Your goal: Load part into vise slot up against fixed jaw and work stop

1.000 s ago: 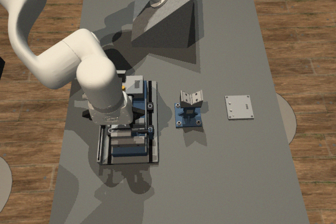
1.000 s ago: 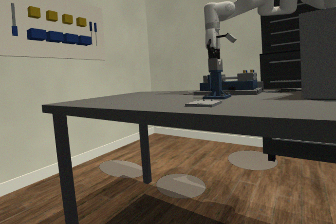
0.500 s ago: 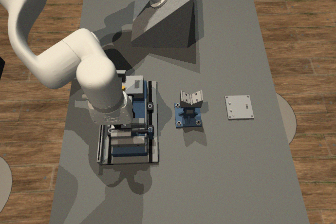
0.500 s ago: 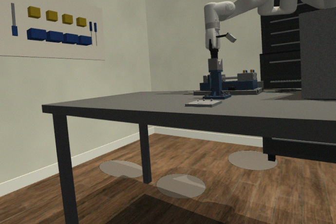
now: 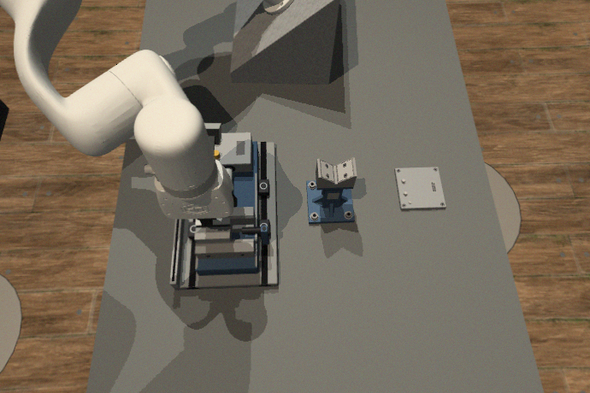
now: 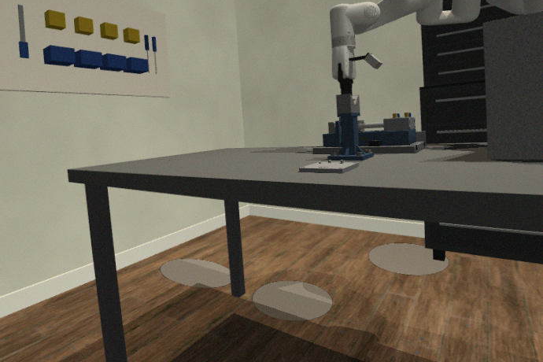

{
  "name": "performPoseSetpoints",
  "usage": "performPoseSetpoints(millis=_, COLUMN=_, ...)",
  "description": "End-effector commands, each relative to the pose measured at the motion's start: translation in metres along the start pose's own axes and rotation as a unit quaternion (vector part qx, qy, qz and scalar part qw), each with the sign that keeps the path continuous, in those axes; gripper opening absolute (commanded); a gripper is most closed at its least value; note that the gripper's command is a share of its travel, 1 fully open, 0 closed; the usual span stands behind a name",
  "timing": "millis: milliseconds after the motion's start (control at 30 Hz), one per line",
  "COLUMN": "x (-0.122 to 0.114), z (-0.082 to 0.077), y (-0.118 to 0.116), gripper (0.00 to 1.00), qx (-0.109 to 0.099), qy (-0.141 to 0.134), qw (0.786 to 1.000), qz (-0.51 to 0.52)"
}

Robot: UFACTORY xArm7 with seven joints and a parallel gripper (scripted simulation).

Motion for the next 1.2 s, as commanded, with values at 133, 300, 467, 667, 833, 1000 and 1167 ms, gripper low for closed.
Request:
performPoseSetpoints(millis=133, x=-0.001, z=-0.003, y=0.001, gripper=0.00, qx=-0.001, qy=-0.003, qw=1.000, qz=0.000)
performPoseSetpoints(millis=300, x=-0.001, z=-0.002, y=-0.027, gripper=0.00, qx=0.000, qy=-0.003, qw=1.000, qz=0.000)
performPoseSetpoints(millis=467, x=0.000, z=-0.002, y=-0.045, gripper=0.00, qx=0.001, qy=-0.003, qw=1.000, qz=0.000)
performPoseSetpoints(millis=667, x=0.000, z=-0.002, y=-0.045, gripper=0.00, qx=0.001, qy=-0.003, qw=1.000, qz=0.000)
performPoseSetpoints(millis=833, x=0.000, z=-0.002, y=-0.045, gripper=0.00, qx=0.001, qy=-0.003, qw=1.000, qz=0.000)
performPoseSetpoints(millis=1000, x=0.000, z=-0.002, y=-0.045, gripper=0.00, qx=0.001, qy=-0.003, qw=1.000, qz=0.000)
performPoseSetpoints(millis=1167, x=0.000, z=-0.002, y=-0.045, gripper=0.00, qx=0.001, qy=-0.003, qw=1.000, qz=0.000)
Point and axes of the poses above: the point where the finger pads meet when closed, its own z axis out along the fingers, its own y axis across the jaws, x = y × z, the point moved 6 cm from there along -z, back along the fingers, and after that the axes turned 1 degree about z, right-handed, at the moved point
